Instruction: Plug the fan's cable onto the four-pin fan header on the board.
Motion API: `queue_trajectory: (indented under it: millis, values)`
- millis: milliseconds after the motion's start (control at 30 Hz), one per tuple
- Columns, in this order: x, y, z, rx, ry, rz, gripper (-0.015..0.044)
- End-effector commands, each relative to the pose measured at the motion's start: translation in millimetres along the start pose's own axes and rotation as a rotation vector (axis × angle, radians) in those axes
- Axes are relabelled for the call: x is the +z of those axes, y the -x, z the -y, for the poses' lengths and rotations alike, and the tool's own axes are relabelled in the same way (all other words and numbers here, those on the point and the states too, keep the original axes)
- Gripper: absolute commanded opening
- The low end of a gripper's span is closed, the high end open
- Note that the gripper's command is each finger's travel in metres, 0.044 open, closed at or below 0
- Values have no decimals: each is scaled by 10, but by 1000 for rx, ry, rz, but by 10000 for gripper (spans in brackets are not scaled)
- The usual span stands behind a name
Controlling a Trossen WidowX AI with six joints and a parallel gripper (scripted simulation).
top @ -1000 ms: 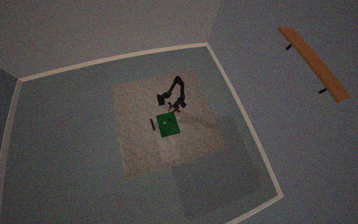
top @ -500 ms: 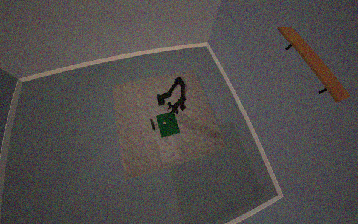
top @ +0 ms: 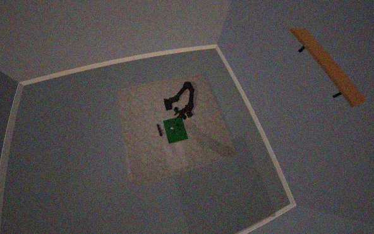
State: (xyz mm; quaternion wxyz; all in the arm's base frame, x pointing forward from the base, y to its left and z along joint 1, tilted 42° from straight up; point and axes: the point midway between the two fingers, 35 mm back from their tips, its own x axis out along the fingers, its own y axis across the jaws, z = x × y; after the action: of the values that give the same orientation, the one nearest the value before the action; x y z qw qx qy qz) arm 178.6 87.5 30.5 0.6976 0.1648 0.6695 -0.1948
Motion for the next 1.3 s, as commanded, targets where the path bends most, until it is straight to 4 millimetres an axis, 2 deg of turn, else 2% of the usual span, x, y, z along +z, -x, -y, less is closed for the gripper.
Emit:
queue_trajectory:
  millis: [0, 667, 1267]
  values:
    - [-1, 7, -17, 19, 24, -67, 205]
    - [96, 183, -88, 276, 114, -359, 205]
    - [373, 474, -150, 631, 152, -451, 205]
